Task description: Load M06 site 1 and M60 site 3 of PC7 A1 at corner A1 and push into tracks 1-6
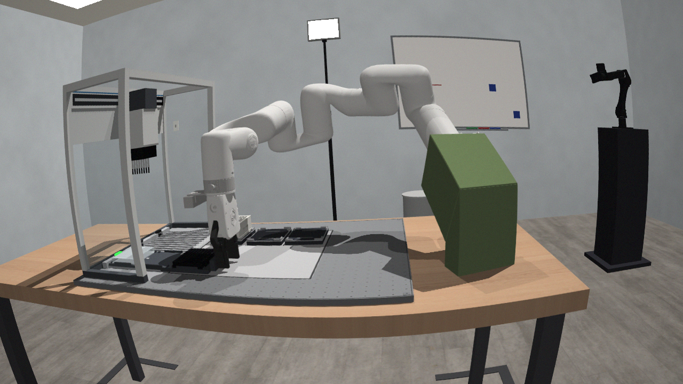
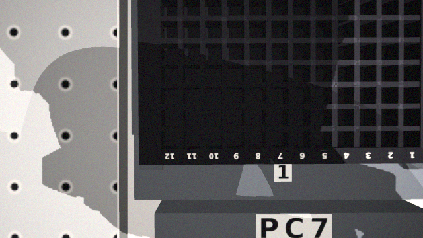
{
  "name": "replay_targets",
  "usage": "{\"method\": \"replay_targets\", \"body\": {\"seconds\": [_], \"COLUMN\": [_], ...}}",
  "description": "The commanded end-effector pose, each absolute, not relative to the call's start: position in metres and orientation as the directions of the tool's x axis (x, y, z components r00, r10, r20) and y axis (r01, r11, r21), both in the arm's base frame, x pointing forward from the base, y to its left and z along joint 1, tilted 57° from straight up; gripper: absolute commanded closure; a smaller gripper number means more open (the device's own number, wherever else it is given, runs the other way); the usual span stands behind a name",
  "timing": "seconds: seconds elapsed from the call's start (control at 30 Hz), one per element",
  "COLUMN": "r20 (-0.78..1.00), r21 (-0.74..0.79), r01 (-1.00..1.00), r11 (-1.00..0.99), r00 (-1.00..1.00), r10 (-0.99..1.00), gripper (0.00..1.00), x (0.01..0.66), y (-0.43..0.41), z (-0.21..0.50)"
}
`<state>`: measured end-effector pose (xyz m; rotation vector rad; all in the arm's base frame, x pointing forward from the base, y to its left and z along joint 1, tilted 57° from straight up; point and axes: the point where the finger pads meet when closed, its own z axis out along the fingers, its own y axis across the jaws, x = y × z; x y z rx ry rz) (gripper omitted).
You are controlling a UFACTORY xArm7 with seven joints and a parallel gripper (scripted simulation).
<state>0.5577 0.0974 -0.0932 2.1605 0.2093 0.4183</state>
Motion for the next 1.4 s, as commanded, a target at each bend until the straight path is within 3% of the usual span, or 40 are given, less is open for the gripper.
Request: {"method": "replay_targets", "body": {"seconds": [0.0, 1.37], "r20": [0.222, 0.222], "r21": [0.81, 0.81], "r01": [-0.003, -0.003], "r11": [-0.586, -0.586], "r00": [0.927, 0.927], "r10": [0.303, 0.303], "gripper": [0.18, 0.18], "x": [0.5585, 0.552], "y": [0.1016, 0.0995], "z": [-0.0921, -0.0937]}}
